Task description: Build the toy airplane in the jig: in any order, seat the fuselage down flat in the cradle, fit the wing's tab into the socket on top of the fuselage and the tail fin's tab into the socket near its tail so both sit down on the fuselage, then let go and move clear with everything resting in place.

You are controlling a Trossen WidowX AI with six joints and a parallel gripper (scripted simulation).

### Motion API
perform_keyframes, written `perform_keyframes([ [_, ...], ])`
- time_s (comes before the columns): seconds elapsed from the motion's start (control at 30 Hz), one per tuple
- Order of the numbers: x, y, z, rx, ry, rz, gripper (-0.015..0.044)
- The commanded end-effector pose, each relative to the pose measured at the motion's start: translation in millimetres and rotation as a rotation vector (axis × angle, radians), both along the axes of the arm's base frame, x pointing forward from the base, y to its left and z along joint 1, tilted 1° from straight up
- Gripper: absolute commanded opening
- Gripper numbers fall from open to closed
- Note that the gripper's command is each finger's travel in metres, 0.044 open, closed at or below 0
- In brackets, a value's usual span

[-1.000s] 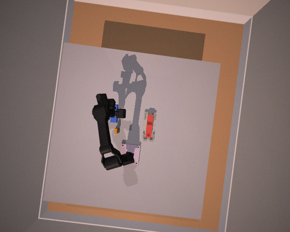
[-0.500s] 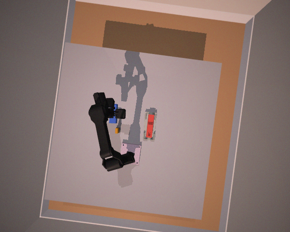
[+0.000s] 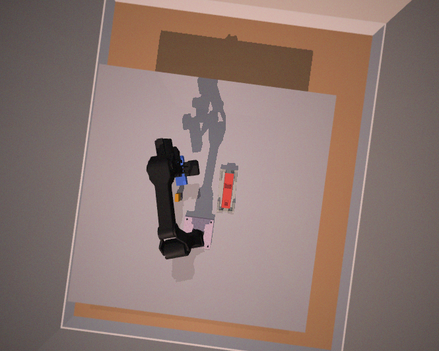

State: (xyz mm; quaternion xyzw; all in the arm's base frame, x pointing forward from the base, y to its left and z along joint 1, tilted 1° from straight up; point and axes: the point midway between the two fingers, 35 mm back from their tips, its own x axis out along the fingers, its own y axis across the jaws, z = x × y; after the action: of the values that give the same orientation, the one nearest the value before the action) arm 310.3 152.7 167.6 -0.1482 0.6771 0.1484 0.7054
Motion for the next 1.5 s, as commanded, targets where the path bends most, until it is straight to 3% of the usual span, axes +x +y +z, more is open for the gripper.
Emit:
perform_keyframes([
  [0.0, 3, -11, -1, 0.001, -0.003, 0.063, 0.0000],
  [1.47, 17, -152, -26, -0.043, -0.006, 0.835, 0.0000],
])
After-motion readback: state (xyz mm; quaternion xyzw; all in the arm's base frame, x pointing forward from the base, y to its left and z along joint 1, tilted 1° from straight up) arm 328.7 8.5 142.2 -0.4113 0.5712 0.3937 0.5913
